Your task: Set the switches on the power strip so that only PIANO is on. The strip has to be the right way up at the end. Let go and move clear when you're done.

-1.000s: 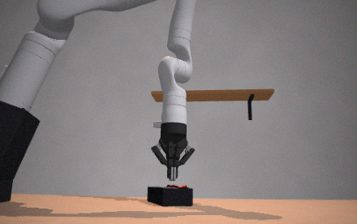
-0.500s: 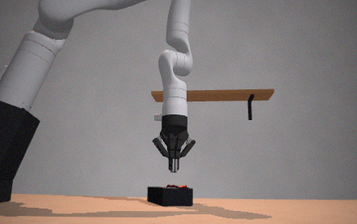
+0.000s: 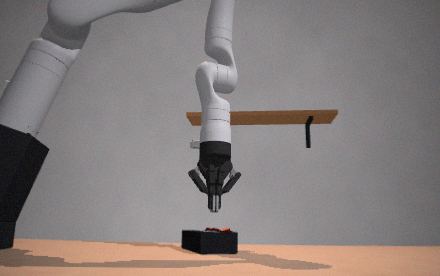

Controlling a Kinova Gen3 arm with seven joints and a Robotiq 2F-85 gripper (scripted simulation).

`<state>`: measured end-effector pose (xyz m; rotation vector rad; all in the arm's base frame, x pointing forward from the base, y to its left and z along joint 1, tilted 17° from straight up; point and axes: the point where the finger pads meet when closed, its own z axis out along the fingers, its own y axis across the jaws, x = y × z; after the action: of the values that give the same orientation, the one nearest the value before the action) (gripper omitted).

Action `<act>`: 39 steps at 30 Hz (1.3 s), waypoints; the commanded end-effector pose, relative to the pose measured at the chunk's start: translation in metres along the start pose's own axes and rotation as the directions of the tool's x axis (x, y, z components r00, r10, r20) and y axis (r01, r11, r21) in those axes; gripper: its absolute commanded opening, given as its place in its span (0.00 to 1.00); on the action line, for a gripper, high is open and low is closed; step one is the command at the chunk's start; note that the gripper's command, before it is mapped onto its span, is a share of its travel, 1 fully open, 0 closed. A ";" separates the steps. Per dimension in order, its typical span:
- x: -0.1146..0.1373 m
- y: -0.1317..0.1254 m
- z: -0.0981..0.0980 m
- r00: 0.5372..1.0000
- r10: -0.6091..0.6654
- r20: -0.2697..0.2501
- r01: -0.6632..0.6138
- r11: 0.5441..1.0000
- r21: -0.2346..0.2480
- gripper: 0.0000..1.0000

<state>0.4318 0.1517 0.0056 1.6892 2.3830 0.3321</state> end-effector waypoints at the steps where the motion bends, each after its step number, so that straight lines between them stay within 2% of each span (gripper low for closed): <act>1: 0.001 0.001 -0.001 1.000 -0.001 -0.001 0.001 1.000 -0.001 0.00; 2: 0.001 0.001 -0.001 1.000 -0.001 -0.001 0.001 1.000 -0.001 0.00; 3: 0.001 0.001 -0.001 1.000 -0.001 -0.001 0.001 1.000 -0.001 1.00; 25: 0.001 0.001 -0.007 1.000 -0.002 0.000 0.002 1.000 -0.001 1.00; 34: 0.001 0.001 -0.016 1.000 -0.001 -0.001 0.001 1.000 -0.001 1.00; 39: 0.001 0.001 -0.028 1.000 -0.001 -0.001 0.001 1.000 -0.001 1.00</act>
<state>0.4228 0.1502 0.0238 1.6794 2.3786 0.3427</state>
